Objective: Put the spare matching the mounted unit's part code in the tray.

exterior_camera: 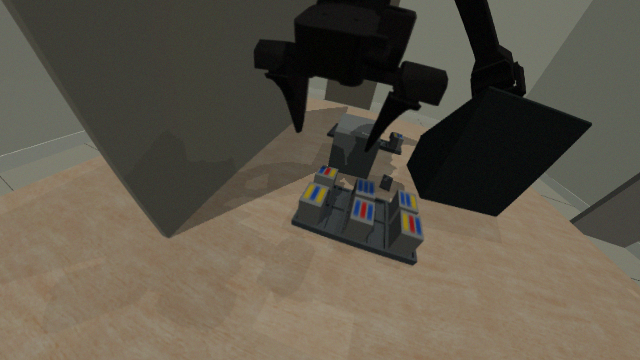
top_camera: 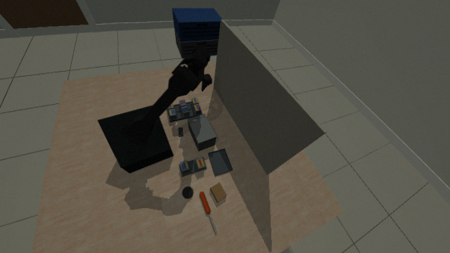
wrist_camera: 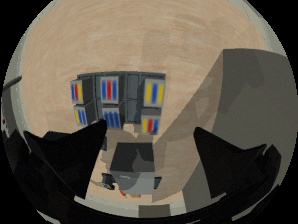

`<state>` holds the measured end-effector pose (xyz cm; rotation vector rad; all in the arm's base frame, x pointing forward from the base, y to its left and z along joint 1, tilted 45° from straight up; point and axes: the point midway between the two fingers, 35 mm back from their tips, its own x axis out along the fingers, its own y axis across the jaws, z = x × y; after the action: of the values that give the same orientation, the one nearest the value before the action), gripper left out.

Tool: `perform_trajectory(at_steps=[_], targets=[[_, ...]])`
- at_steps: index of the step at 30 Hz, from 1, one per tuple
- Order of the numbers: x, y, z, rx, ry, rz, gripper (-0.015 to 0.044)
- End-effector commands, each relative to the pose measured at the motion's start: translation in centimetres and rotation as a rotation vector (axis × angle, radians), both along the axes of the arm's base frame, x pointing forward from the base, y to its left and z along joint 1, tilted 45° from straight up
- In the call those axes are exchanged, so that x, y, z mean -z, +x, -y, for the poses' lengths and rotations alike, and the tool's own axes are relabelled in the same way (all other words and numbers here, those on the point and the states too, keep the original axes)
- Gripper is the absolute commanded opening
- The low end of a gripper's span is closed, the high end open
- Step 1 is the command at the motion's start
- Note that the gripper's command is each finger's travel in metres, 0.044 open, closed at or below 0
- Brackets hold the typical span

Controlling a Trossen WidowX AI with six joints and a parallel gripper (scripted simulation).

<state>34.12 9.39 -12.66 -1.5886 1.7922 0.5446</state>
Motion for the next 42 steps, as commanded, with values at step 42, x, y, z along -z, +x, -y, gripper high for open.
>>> perform_trajectory(at_steps=[42], targets=[[6.7,0.6,5.1,-0.031,0.008,-0.024,0.0300]])
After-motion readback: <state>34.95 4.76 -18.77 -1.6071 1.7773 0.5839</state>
